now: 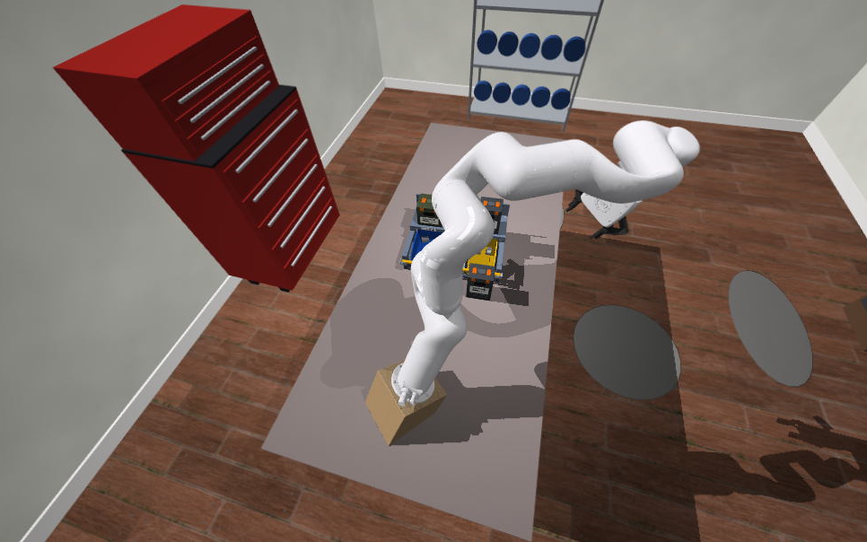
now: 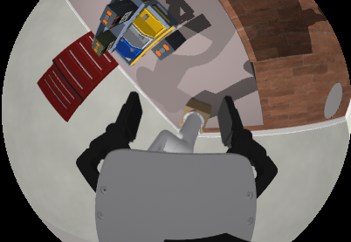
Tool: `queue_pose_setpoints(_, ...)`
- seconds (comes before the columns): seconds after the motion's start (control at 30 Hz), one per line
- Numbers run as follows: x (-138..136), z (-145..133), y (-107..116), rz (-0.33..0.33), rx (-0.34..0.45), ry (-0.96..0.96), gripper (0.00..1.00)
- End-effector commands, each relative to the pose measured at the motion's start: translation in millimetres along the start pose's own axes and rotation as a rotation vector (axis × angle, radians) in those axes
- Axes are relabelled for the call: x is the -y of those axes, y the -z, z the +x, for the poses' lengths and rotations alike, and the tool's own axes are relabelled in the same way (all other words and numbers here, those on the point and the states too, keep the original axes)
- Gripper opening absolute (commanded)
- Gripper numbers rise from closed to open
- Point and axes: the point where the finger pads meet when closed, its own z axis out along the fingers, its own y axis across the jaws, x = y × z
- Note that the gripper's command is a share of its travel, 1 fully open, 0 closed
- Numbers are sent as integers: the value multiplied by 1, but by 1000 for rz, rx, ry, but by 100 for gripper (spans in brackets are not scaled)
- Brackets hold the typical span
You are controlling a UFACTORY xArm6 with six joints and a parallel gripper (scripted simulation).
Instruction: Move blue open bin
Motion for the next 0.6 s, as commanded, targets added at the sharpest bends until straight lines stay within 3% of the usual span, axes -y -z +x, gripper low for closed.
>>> queue_pose_setpoints(0.0,2,1,1,-1,-2,6,100)
queue_pose_setpoints(0.07,2,1,1,-1,-2,6,100)
queue_pose_setpoints(0.23,54,1,-16,54,54,175,100)
queue_pose_setpoints(0.57,54,1,-16,54,54,175,100)
